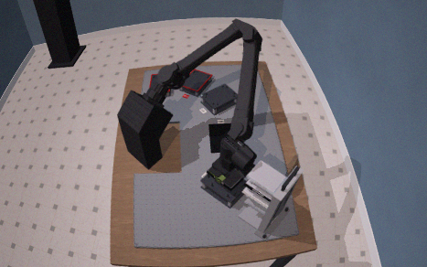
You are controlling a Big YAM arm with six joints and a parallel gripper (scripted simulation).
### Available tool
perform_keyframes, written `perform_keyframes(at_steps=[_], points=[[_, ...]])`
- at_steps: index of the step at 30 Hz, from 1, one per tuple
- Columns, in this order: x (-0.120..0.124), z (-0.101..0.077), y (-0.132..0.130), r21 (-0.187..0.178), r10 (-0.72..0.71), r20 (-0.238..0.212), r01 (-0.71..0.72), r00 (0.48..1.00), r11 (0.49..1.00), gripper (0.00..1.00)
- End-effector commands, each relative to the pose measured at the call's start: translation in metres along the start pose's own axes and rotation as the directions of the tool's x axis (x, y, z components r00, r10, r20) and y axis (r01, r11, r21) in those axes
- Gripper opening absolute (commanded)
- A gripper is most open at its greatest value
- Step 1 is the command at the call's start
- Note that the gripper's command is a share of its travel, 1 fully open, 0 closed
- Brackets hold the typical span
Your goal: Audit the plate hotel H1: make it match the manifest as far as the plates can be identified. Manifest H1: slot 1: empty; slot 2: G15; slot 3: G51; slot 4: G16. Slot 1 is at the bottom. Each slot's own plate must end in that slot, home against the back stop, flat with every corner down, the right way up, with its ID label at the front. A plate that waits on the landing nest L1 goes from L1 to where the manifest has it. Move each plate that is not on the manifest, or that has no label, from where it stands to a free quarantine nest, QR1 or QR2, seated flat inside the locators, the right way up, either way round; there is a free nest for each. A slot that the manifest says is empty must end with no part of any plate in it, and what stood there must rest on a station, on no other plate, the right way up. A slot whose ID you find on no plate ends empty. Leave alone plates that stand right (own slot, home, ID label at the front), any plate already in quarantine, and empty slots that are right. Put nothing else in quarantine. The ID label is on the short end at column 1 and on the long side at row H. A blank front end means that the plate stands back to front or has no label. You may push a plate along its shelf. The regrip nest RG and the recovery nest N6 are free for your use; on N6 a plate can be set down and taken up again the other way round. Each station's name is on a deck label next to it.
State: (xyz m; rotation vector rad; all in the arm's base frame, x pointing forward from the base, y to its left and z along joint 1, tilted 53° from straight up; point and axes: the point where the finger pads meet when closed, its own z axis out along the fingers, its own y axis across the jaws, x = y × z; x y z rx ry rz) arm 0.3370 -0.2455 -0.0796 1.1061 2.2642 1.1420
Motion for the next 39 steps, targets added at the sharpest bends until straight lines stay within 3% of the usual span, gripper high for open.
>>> perform_keyframes(at_steps=[1,15,29,31,32,34,39], points=[[-0.018,-0.022,0.002,0.005,-0.033,0.048,0.033,0.998,0.999,0.86],[-0.020,-0.039,0.001,0.006,-0.034,0.049,0.034,0.998,0.999,0.86],[-0.021,-0.080,0.002,0.012,-0.041,0.053,0.040,0.998,0.999,0.86],[-0.021,-0.080,0.002,0.012,-0.041,0.053,0.040,0.998,0.999,0.86],[-0.009,-0.070,0.000,0.005,-0.025,0.023,0.025,0.999,1.000,0.86],[-0.020,-0.088,0.002,0.014,-0.042,0.054,0.041,0.998,0.999,0.86],[-0.020,-0.102,0.002,0.015,-0.043,0.054,0.042,0.998,0.999,0.86]])
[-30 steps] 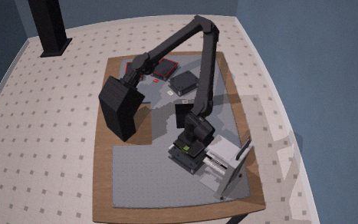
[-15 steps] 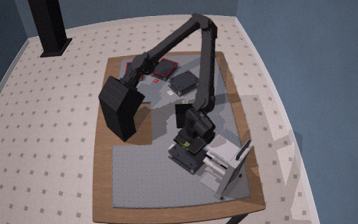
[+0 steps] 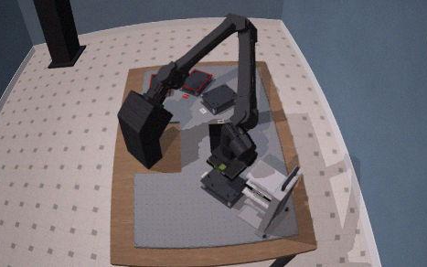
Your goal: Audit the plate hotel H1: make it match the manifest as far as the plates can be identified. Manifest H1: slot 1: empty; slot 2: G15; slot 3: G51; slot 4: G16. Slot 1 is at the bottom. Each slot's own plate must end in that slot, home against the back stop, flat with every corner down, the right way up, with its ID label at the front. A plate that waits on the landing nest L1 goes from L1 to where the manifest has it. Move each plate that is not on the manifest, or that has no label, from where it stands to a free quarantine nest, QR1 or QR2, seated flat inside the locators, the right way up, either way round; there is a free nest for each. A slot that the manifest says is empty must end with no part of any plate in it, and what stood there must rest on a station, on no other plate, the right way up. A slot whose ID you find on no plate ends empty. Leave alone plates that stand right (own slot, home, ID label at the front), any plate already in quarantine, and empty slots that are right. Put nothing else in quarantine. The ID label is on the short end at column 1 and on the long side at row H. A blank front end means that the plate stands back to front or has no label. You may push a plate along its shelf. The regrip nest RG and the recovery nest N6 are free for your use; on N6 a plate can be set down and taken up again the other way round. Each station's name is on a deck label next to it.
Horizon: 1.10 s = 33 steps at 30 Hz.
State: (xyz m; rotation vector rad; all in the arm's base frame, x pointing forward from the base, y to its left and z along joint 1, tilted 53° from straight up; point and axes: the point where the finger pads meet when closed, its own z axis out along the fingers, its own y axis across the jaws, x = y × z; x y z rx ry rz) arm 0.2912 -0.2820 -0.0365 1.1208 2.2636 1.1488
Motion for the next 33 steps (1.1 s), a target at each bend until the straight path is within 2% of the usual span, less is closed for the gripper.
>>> perform_keyframes(at_steps=[1,7,9,10,11,13,19,20,21,26,27,29,33], points=[[-0.021,-0.032,0.003,0.015,-0.055,0.058,0.054,0.997,0.998,0.86],[-0.020,-0.049,0.003,0.017,-0.056,0.058,0.055,0.997,0.998,0.86],[-0.020,-0.049,0.003,0.017,-0.056,0.058,0.055,0.997,0.998,0.86],[-0.007,-0.033,0.000,0.002,-0.033,0.014,0.033,0.999,0.999,0.86],[-0.017,-0.049,-0.002,0.011,-0.040,0.046,0.040,0.998,0.999,0.86],[-0.020,-0.060,0.003,0.017,-0.056,0.059,0.055,0.997,0.998,0.86],[-0.020,-0.077,0.003,0.020,-0.057,0.059,0.056,0.997,0.998,0.86],[-0.011,-0.072,0.005,0.011,-0.060,0.050,0.060,0.997,0.998,0.86],[-0.001,-0.054,0.017,0.001,-0.083,0.007,0.083,0.996,0.997,0.86],[0.001,-0.054,0.026,0.002,-0.136,0.009,0.136,0.991,0.991,0.86],[-0.011,-0.065,0.028,0.017,-0.171,0.038,0.171,0.985,0.985,0.86],[0.003,-0.057,0.034,0.005,-0.183,0.017,0.183,0.983,0.983,0.86],[0.008,-0.054,0.049,0.002,-0.250,0.008,0.250,0.968,0.968,0.86]])
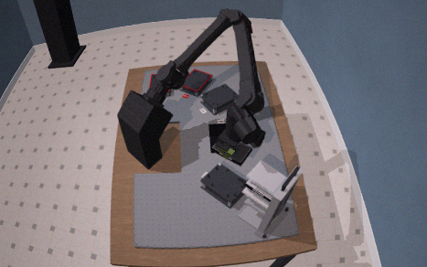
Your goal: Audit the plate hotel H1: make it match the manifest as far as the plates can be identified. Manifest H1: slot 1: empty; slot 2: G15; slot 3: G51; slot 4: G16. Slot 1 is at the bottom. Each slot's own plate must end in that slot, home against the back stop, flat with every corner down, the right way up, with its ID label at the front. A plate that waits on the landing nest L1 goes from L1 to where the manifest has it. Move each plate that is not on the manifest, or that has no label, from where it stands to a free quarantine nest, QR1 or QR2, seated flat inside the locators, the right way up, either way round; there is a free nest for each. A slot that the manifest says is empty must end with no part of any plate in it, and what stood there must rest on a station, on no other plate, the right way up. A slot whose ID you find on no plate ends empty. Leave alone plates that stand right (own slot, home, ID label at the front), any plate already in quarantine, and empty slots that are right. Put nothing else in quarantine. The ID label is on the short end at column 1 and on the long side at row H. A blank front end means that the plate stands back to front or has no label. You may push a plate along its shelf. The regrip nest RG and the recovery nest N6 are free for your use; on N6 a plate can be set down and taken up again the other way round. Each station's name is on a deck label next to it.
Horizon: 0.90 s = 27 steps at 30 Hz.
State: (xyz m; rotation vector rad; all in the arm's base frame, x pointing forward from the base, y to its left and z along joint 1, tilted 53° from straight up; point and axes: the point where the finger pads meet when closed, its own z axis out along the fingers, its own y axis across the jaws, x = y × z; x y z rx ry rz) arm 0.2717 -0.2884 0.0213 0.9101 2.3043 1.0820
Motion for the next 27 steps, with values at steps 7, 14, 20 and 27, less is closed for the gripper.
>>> perform_keyframes(at_steps=[7,14,20,27], points=[[-0.001,-0.005,0.036,0.005,-0.195,0.007,0.195,0.981,0.981,0.86],[0.001,-0.003,0.054,0.002,-0.277,0.003,0.277,0.961,0.961,0.86],[0.001,-0.004,0.074,0.005,-0.327,0.006,0.327,0.945,0.945,0.86],[-0.001,-0.005,0.091,0.007,-0.311,0.009,0.310,0.951,0.951,0.86]])
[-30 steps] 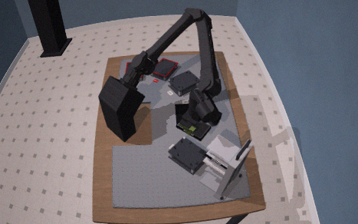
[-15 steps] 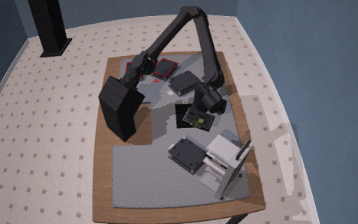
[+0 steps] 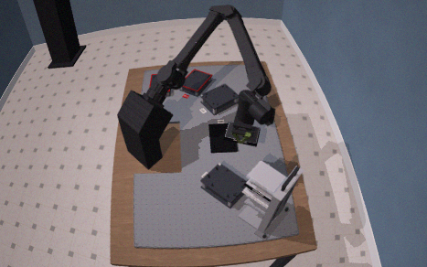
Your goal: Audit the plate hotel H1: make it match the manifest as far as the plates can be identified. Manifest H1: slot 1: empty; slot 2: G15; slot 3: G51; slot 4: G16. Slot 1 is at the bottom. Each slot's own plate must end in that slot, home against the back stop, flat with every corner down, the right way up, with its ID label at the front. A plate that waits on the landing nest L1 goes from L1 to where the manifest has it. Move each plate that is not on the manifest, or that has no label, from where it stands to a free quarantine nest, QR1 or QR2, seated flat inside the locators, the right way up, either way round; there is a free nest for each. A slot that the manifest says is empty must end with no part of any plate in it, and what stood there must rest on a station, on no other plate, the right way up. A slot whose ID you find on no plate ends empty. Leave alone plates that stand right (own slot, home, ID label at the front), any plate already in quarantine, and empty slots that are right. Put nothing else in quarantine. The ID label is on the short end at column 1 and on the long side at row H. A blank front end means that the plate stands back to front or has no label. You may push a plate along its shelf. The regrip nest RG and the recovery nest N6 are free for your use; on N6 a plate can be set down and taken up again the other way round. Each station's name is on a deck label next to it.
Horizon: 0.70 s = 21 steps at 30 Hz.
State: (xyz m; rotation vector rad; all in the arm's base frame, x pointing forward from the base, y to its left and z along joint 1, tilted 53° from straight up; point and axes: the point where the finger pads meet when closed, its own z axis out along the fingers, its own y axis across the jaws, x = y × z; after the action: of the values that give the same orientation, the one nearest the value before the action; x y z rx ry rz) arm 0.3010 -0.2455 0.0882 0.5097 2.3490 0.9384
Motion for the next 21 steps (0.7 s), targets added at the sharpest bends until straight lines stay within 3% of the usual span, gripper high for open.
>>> perform_keyframes(at_steps=[1,3,17,18,21], points=[[-0.005,-0.016,-0.001,0.019,0.028,0.035,-0.029,0.999,0.999,0.86],[-0.004,-0.003,0.015,0.000,0.020,0.004,-0.020,1.000,1.000,0.86],[-0.016,-0.005,0.054,0.002,0.013,0.008,-0.013,1.000,1.000,0.86],[-0.014,-0.014,0.047,0.017,0.015,0.034,-0.016,0.999,1.000,0.86],[-0.011,-0.003,0.066,0.001,-0.072,0.005,0.072,0.997,0.997,0.86]])
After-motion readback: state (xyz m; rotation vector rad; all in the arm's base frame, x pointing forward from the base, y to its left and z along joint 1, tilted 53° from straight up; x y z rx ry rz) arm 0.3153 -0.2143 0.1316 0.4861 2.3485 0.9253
